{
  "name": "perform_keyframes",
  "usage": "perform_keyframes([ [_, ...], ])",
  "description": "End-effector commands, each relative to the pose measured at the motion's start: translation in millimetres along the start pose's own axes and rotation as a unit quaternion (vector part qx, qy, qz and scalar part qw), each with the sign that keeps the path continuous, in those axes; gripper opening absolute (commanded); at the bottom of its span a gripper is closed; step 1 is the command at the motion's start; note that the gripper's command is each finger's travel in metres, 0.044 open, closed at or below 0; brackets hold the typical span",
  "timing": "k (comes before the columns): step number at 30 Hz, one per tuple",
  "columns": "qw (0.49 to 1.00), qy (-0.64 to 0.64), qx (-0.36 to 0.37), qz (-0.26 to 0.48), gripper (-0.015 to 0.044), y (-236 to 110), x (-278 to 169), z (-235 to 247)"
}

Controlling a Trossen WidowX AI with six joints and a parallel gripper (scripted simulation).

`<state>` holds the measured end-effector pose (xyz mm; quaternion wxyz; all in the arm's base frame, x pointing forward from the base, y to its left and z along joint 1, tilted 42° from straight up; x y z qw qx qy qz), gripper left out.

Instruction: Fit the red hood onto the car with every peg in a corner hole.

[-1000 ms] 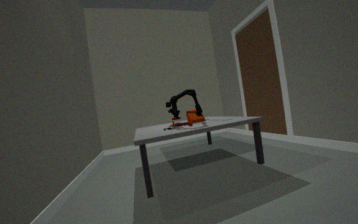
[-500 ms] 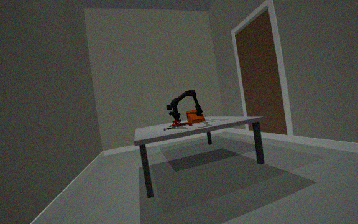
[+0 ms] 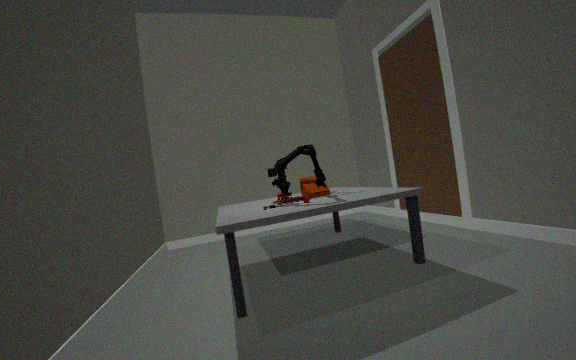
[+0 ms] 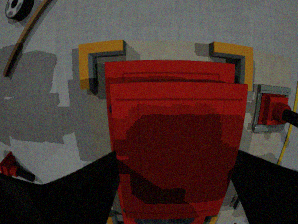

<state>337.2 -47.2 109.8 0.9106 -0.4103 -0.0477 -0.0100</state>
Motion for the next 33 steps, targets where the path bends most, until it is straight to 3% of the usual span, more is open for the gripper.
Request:
perform_keyframes([
  [1, 1.0, 0.002, 0.002, -0.001, 0.0, 0, 0, -1],
  [33, 1.0, 0.002, 0.002, -0.001, 0.0, 11, 0, -1],
])
Point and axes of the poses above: the point midway between the two fingers, 35 mm back from their tips, its own y axis out along the fingers, its own z axis across the jaws, x = y × z, the point moved 10 cm from there along -y, back along the fingers, and after that the axes turned 8 degrees about -y, right-handed, at the moved point
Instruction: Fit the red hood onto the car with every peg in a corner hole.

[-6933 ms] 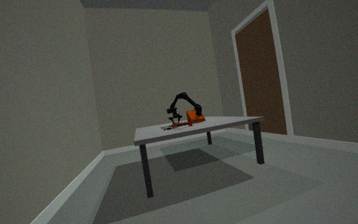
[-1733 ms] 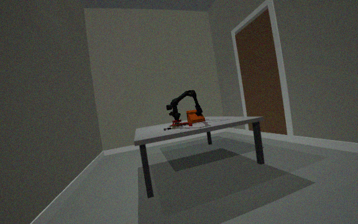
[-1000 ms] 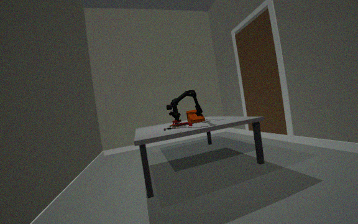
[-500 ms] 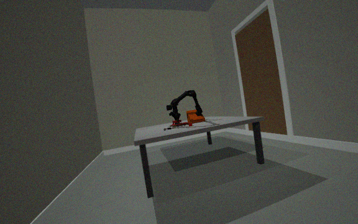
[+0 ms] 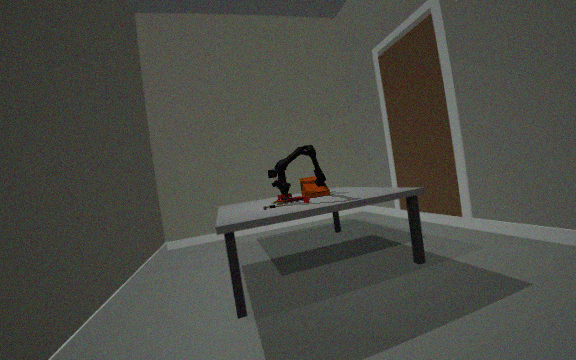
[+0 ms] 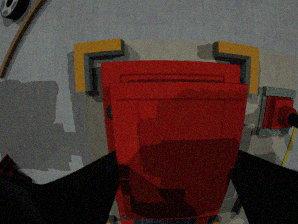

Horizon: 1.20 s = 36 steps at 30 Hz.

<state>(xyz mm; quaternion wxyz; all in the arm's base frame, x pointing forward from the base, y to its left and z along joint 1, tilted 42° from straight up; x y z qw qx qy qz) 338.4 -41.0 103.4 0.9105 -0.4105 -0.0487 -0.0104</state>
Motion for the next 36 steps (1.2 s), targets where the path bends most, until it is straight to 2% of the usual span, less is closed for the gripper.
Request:
perform_keyframes([
  [1, 1.0, 0.003, 0.002, -0.001, 0.0, 2.0, -0.3, -0.8],
  [29, 1.0, 0.0, 0.0, 0.0, 0.0, 9.9, 0.3, 0.7],
  [36, 1.0, 0.0, 0.0, 0.0, 0.0184, 10.5, 0.2, 0.6],
])
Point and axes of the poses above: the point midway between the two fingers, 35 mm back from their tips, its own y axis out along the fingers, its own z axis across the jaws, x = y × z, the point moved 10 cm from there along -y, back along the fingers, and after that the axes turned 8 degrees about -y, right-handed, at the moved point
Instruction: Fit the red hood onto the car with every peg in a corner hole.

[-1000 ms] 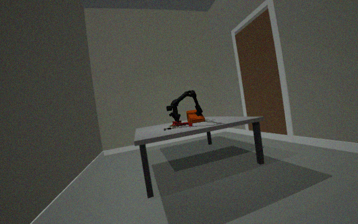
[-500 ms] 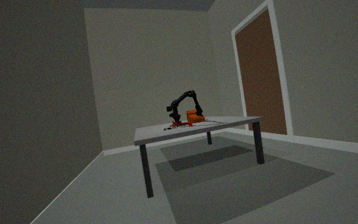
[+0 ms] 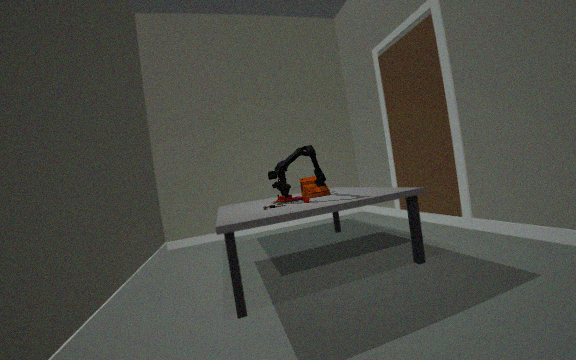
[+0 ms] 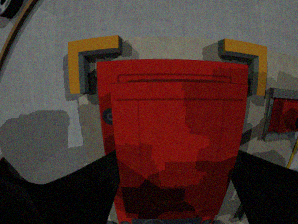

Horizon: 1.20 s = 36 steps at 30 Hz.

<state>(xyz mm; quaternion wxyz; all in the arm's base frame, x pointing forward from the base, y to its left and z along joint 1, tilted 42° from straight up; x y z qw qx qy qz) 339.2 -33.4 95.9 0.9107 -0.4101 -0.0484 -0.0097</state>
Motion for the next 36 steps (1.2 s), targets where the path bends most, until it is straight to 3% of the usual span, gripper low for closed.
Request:
perform_keyframes([
  [1, 1.0, 0.0, 0.0, 0.0, 0.021, 0, 0, 0],
  [10, 1.0, 0.0, 0.0, 0.0, 0.044, 0, 0, 0],
  [15, 1.0, 0.0, 0.0, -0.001, 0.044, -17, 1, -1],
  [21, 1.0, 0.0, 0.001, -0.004, 0.044, -70, -1, -1],
  [36, 1.0, 0.0, 0.001, -0.004, 0.044, -72, -2, -1],
])
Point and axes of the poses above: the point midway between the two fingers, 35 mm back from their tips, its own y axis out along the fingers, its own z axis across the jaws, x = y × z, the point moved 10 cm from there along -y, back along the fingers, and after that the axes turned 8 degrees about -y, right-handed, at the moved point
